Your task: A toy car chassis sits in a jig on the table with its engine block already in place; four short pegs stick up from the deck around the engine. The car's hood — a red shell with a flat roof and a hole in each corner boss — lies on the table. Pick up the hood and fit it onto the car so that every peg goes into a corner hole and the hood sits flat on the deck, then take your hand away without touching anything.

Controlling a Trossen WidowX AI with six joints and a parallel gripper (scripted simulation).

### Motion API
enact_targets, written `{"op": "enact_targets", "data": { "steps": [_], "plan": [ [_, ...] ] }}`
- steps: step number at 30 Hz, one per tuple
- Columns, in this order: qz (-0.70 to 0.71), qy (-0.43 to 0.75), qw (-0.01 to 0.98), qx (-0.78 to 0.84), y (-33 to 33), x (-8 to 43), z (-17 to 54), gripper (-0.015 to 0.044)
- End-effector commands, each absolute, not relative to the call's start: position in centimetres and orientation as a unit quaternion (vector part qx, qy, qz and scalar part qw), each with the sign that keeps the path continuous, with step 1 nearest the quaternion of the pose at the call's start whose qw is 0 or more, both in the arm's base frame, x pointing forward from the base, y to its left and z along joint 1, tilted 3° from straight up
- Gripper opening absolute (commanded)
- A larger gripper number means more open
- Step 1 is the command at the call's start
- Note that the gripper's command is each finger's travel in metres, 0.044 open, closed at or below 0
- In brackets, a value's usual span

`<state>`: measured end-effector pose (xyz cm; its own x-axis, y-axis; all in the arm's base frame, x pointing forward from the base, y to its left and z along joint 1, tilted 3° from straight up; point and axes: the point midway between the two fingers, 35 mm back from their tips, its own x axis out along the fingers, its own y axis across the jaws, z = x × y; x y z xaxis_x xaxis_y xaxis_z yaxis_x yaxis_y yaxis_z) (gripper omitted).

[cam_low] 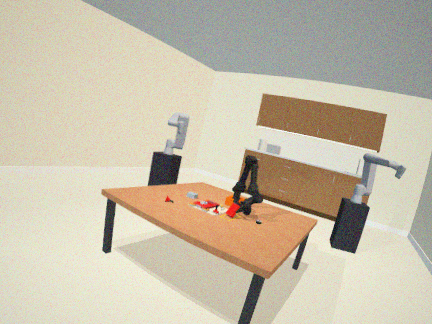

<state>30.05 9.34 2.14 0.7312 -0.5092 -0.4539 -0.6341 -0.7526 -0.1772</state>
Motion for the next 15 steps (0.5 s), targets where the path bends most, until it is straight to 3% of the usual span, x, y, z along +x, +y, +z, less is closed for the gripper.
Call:
{"op": "enact_targets", "data": {
  "steps": [1, 15],
  "plan": [
    [0.193, 0.312, 0.161, -0.916, 9.3, 30.0, 2.1, 0.044],
    [0.223, 0.305, 0.134, -0.916, 13.5, 25.3, 7.0, 0.044]
  ]
}}
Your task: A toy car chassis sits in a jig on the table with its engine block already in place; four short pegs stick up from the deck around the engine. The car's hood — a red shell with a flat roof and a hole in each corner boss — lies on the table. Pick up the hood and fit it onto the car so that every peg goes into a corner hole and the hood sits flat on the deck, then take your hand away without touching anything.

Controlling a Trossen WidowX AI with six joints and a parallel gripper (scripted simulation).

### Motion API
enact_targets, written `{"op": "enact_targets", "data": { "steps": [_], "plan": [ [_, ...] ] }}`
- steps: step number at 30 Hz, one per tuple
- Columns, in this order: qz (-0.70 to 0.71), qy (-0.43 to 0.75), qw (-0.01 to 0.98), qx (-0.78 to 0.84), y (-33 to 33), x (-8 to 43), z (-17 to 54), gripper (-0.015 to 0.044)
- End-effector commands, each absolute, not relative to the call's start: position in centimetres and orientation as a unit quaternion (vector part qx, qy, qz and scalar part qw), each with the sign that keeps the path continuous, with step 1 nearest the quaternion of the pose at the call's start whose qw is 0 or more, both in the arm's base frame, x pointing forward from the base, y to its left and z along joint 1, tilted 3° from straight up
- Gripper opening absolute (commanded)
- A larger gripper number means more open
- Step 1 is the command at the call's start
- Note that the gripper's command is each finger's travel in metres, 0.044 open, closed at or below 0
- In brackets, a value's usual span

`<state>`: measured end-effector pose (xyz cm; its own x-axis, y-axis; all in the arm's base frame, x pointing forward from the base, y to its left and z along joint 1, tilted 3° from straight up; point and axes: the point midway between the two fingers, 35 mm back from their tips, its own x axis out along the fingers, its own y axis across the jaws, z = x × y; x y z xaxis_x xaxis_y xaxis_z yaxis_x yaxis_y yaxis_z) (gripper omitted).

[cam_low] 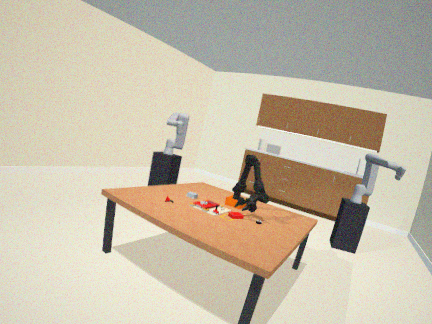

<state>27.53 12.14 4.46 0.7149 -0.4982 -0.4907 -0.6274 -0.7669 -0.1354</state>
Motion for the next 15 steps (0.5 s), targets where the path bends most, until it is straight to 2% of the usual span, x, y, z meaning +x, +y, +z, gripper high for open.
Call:
{"op": "enact_targets", "data": {
  "steps": [1, 8, 9, 15],
  "plan": [
    [0.224, 0.304, 0.13, -0.917, 13.8, 24.7, 7.8, 0.044],
    [0.221, 0.301, 0.115, -0.92, 14.3, 22.5, 10.8, 0.044],
    [0.228, 0.306, 0.128, -0.915, 13.7, 24.6, 7.8, 0.044],
    [0.228, 0.306, 0.128, -0.915, 13.7, 24.6, 7.8, 0.044]
  ]
}}
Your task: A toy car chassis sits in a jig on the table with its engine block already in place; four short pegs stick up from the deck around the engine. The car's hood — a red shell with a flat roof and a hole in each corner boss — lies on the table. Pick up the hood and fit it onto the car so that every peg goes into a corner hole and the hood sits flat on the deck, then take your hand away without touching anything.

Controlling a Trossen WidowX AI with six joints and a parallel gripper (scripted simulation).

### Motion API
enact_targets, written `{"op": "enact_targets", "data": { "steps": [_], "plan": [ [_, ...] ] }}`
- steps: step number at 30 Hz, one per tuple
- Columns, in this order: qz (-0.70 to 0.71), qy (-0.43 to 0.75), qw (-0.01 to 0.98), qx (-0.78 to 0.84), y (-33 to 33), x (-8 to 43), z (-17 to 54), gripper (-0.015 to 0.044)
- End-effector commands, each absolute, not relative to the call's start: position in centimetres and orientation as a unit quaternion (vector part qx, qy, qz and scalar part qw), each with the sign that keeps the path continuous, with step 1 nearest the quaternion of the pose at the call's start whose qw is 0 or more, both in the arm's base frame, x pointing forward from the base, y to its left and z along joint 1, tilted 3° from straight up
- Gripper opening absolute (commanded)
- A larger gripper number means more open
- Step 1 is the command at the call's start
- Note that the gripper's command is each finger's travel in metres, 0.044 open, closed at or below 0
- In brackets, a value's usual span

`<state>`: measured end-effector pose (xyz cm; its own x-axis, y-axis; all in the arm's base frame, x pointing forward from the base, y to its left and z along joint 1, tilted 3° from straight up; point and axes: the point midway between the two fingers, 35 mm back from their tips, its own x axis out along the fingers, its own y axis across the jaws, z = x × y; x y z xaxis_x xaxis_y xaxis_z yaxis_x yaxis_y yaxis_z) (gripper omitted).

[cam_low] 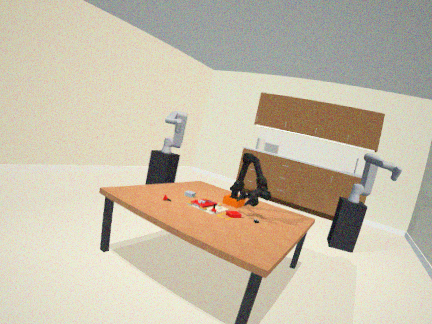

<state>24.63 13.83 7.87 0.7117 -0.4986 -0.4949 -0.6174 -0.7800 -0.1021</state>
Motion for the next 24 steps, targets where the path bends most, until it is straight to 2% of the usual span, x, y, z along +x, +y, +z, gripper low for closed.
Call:
{"op": "enact_targets", "data": {
  "steps": [1, 5, 11, 13, 17, 24],
  "plan": [
    [0.228, 0.306, 0.128, -0.915, 13.7, 24.6, 7.8, 0.044],
    [0.228, 0.306, 0.128, -0.915, 13.7, 24.6, 7.8, 0.044],
    [0.228, 0.306, 0.128, -0.915, 13.7, 24.6, 7.8, 0.0282],
    [0.229, 0.32, 0.16, -0.906, 13.5, 24.8, 7.6, 0.0335],
    [0.22, 0.399, 0.334, -0.825, 12.7, 25.5, 6.9, 0.044],
    [0.148, 0.532, 0.595, -0.584, 11.6, 26.7, 6.0, 0.044]
  ]
}}
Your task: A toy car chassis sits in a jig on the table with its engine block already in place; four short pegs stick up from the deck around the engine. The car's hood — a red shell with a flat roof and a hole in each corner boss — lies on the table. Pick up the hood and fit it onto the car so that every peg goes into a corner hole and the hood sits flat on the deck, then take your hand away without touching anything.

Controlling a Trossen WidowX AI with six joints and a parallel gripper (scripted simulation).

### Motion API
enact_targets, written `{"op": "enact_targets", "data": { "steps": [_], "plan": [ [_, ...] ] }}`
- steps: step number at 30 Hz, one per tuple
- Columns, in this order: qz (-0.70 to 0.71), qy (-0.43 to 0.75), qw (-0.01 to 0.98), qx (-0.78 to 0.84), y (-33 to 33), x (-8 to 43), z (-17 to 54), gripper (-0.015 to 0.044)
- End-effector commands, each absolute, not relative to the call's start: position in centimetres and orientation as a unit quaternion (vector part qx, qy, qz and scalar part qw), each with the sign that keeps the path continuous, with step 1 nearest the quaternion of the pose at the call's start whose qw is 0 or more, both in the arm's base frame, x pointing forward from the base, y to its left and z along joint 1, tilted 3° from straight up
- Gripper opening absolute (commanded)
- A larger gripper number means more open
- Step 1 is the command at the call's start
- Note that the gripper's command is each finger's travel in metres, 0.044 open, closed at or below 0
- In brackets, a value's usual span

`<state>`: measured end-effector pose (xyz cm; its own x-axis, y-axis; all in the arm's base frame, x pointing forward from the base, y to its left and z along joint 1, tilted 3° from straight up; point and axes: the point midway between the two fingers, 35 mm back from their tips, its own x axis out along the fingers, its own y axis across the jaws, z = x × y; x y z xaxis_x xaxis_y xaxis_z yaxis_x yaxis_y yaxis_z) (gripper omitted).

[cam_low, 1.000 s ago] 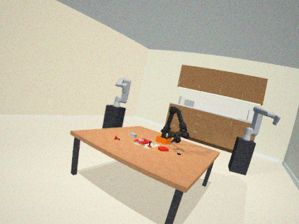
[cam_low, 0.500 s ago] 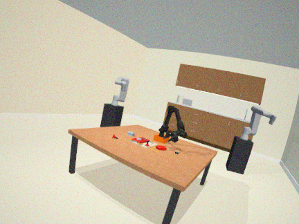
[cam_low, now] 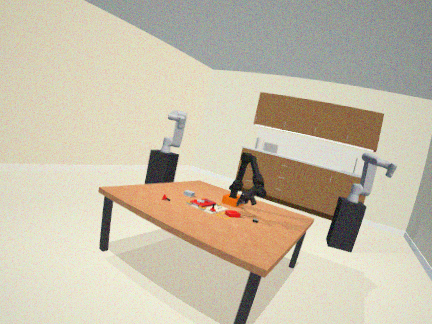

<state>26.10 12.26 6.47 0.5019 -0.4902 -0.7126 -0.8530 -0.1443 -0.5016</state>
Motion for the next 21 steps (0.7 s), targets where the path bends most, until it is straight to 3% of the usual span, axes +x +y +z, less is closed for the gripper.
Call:
{"op": "enact_targets", "data": {
  "steps": [1, 9, 17, 21],
  "plan": [
    [0.132, 0.548, 0.623, -0.542, 11.4, 26.8, 6.0, 0.044],
    [-0.029, 0.638, 0.754, -0.155, 10.5, 28.2, 6.3, 0.044],
    [-0.213, 0.641, 0.698, 0.237, 9.9, 29.9, 7.8, 0.044],
    [-0.228, 0.637, 0.686, 0.268, 9.8, 30.0, 8.0, 0.044]
  ]
}}
